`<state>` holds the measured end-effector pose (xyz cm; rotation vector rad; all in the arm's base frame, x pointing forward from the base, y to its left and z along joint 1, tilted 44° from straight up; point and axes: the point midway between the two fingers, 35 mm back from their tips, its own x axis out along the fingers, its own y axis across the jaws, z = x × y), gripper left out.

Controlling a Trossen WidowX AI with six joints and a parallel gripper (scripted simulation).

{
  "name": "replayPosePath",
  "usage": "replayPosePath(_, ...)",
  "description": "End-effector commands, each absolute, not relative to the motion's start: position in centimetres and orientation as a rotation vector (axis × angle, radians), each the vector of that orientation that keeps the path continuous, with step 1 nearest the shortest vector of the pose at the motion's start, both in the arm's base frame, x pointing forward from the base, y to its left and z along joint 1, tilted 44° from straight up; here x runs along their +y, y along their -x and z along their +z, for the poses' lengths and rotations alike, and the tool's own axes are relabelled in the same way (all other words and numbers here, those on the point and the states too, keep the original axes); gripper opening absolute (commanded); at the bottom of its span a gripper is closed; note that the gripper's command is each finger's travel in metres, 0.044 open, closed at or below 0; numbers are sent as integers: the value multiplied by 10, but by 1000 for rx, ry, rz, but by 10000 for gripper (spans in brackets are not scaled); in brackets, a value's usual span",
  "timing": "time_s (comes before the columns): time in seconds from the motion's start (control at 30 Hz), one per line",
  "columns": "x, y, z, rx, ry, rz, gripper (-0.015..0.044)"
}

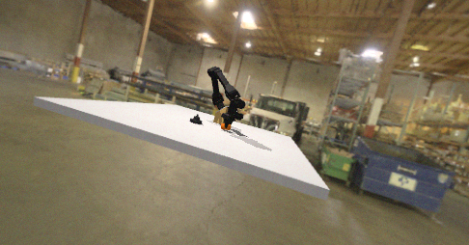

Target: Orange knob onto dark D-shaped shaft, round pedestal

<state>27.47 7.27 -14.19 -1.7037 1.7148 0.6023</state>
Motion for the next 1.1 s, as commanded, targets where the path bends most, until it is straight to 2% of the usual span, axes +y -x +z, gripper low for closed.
replayPosePath(0.0,71,-274,-138,1675,1667,648,180)
replayPosePath(1.07,52,-269,-108,1275,1324,1003,180)
